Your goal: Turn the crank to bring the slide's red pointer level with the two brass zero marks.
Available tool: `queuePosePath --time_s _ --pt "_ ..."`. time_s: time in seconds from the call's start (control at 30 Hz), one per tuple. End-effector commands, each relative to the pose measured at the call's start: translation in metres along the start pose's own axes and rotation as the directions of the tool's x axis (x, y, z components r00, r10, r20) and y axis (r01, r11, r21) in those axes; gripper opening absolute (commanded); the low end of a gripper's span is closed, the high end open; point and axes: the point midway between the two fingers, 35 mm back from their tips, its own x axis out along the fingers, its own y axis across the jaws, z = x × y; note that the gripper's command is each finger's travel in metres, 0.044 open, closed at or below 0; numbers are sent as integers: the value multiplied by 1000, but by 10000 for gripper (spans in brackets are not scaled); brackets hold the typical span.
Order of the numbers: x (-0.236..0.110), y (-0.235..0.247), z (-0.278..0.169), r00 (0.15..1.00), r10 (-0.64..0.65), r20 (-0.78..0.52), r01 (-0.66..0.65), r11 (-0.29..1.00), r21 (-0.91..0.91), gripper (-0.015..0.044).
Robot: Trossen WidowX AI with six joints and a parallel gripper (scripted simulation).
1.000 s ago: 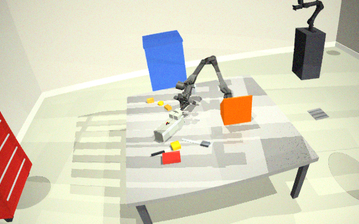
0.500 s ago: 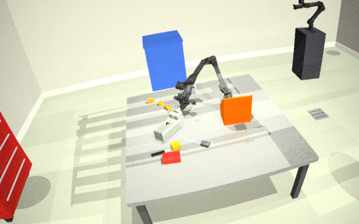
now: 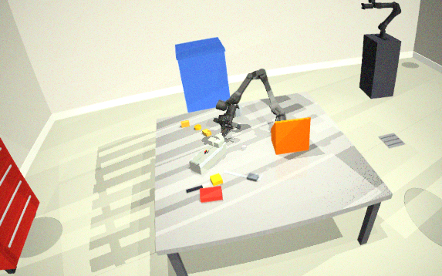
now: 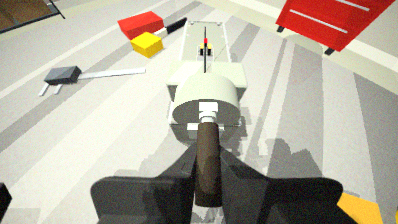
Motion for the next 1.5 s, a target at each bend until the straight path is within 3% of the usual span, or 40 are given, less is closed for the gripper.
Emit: queuePosePath --time_s 0.0,1.47 --pt "0 -9 0 1000 -22 2 22 1000 -1 0" --pt "10 -27 -10 1000 -24 1 24 1000 -1 0"
